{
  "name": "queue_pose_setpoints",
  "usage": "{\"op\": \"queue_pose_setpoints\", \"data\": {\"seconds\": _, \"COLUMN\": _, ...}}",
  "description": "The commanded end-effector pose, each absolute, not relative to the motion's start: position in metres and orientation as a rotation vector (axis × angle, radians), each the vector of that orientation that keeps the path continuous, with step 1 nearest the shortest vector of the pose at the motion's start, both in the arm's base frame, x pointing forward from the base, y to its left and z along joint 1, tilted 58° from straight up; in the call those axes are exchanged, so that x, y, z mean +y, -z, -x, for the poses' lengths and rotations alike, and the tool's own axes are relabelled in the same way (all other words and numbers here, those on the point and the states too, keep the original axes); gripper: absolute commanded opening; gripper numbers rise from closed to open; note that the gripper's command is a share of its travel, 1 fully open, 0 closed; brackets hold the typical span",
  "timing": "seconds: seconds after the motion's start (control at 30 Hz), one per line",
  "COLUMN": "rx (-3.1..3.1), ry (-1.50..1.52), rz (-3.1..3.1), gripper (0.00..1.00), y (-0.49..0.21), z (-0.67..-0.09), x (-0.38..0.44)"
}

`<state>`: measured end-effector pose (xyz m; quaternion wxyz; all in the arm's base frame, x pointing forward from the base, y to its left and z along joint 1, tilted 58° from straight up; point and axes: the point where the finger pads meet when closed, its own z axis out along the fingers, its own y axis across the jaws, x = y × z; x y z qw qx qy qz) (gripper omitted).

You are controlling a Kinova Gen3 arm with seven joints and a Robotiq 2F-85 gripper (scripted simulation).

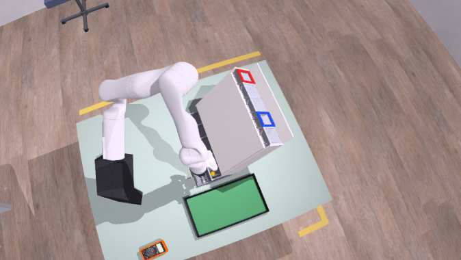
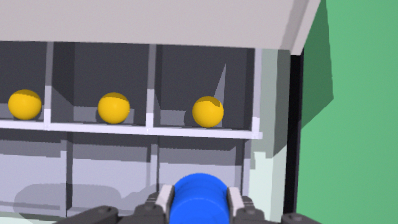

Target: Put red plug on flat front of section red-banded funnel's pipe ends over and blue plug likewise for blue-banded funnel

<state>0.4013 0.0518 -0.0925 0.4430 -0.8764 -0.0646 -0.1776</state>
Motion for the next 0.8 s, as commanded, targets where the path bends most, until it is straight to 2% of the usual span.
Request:
{"op": "queue_pose_setpoints", "data": {"seconds": 0.0, "rx": -0.16, "ry": 0.442, "rz": 2.175, "gripper": 0.0, "y": 0.105, "z": -0.407, "x": 0.071}}
{"op": "queue_pose_setpoints", "data": {"seconds": 0.77, "rx": -0.16, "ry": 0.442, "rz": 2.175, "gripper": 0.0, "y": 0.119, "z": -0.413, "x": 0.091}}
